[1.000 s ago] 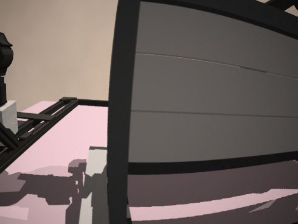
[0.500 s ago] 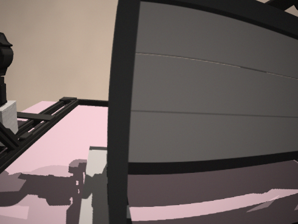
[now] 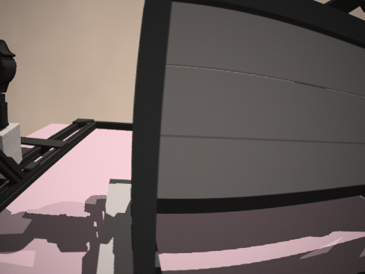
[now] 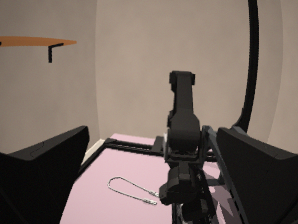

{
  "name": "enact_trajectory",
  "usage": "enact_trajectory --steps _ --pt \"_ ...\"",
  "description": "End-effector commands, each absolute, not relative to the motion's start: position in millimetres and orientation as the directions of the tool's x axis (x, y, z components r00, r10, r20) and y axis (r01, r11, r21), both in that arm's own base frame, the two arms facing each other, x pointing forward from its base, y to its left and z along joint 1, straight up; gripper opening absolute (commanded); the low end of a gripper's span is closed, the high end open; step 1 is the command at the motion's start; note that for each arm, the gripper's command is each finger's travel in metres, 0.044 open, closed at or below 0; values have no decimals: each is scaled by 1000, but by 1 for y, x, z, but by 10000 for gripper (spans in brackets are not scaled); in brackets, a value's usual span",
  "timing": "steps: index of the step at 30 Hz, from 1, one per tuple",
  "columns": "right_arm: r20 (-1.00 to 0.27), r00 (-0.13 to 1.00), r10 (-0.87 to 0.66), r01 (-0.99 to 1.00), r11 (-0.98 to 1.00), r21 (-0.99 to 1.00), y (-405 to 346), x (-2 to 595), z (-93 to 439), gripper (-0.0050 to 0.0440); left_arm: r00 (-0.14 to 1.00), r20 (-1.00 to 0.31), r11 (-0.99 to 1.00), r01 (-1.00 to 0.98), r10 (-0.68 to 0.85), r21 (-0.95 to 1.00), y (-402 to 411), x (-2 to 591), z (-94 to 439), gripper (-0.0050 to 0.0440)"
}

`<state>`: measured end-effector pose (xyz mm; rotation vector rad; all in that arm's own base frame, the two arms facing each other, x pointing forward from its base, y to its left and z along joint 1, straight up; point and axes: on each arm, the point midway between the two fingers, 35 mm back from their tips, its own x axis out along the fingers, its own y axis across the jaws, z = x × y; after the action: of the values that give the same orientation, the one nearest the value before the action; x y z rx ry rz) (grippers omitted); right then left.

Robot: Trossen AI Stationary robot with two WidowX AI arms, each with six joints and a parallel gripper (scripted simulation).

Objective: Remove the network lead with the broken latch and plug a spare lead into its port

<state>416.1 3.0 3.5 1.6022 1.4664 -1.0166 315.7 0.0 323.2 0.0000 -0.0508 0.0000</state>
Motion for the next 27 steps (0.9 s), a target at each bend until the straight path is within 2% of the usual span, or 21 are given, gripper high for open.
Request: enact_trajectory --steps 1,9,10,27 --pt "-906 39 422 996 -87 3 3 416 3 0 999 51 1000 0 0 0 0 316 323 440" --pt "-906 39 422 996 -87 3 3 416 3 0 999 51 1000 0 0 0 0 316 323 440" --pt "-906 39 422 996 -87 2 3 416 3 55 999 51 1000 0 0 0 0 316 323 440" --pt "-906 39 422 996 -87 2 3 416 3 55 999 51 1000 0 0 0 0 316 323 440"
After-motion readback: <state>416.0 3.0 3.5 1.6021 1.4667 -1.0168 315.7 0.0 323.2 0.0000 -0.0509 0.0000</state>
